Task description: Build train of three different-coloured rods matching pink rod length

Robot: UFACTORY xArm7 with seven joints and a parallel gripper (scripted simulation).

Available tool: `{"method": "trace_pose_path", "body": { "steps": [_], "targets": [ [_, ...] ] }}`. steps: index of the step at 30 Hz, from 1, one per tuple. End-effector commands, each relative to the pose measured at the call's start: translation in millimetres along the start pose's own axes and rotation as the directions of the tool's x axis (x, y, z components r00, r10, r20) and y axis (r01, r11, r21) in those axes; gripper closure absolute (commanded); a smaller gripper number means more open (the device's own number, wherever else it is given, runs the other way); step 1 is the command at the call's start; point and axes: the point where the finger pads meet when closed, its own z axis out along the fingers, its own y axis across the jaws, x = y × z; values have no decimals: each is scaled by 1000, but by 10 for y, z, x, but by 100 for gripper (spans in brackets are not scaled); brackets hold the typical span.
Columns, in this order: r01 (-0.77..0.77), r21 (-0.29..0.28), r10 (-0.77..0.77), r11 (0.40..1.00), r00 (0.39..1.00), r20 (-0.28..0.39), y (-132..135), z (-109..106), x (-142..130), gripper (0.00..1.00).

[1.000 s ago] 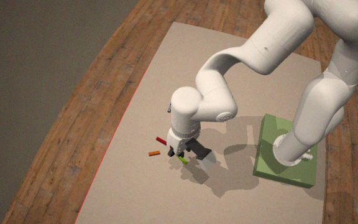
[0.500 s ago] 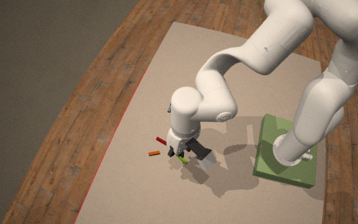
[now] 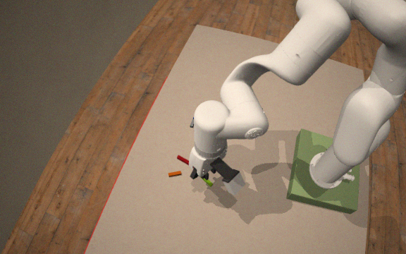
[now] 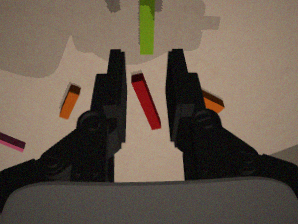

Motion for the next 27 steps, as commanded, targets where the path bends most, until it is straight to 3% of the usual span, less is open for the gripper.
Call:
{"method": "trace_pose_path", "body": {
  "steps": [1, 27],
  "targets": [
    [0, -1, 0, 1000, 1000, 3, 11, 52, -12, 76],
    [0, -1, 0, 1000, 1000, 3, 16, 381, -15, 76]
  ]
}}
